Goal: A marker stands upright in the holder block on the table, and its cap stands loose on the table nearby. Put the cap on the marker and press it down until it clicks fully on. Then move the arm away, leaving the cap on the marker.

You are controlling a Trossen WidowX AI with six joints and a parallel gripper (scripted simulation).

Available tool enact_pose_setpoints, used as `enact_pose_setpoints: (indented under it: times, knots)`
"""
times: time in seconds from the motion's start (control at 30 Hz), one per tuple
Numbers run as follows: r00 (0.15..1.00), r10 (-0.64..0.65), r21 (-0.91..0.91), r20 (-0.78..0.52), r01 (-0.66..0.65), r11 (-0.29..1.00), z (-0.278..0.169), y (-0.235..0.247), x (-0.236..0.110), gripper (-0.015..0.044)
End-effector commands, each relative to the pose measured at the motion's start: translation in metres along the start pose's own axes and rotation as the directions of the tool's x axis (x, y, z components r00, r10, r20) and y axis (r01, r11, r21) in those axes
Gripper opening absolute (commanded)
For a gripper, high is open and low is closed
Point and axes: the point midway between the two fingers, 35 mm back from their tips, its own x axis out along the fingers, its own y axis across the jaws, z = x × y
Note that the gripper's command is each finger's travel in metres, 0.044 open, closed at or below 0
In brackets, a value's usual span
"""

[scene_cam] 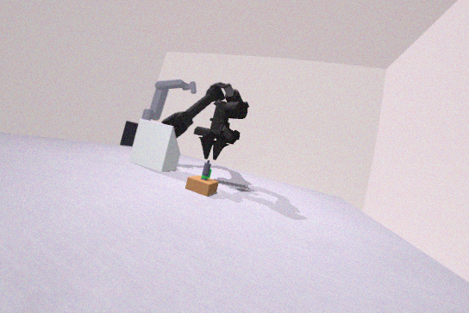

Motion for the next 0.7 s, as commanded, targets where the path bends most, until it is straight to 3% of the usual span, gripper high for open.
enact_pose_setpoints:
  times: [0.0, 0.67]
  knots:
    - [1.0, 0.003, 0.004, 0.005, -0.003, 1.0, 0.0, 0.0, 0.009, 0.0253]
    - [1.0, 0.002, 0.004, 0.006, -0.002, 1.0, 0.002, -0.002, 0.041, 0.0253]
